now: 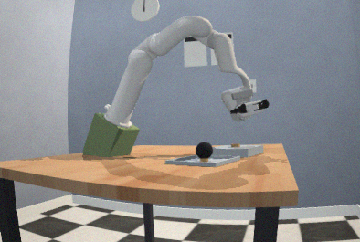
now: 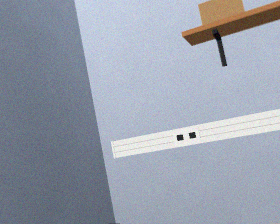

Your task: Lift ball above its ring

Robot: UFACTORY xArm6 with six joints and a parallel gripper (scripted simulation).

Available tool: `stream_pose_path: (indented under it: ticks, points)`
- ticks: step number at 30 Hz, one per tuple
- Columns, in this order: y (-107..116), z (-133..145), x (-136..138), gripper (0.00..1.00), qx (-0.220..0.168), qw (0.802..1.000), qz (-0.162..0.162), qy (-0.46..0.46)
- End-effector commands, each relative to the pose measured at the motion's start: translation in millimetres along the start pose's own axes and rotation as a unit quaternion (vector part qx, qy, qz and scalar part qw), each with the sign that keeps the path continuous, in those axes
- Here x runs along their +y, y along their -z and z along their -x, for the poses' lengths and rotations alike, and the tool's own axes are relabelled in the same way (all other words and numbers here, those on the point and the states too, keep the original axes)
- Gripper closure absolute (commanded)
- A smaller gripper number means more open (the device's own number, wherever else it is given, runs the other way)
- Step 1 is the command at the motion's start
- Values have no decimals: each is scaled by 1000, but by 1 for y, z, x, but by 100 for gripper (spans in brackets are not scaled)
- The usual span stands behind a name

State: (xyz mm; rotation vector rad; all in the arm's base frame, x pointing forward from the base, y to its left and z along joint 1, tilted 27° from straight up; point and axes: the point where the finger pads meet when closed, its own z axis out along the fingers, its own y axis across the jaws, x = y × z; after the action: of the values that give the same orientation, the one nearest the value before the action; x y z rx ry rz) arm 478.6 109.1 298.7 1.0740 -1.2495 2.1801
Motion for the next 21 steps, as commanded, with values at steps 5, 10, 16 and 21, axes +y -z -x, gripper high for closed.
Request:
stream_pose_path:
  ticks: [5,10,16,21]
  points:
    - [0,-1,-1,0,0,1000,1,-2]
    - [0,-1,-1,0,0,1000,1,-2]
    - [0,-1,-1,0,0,1000,1,-2]
    - [0,-1,0,0,-4,1000,2,-3]
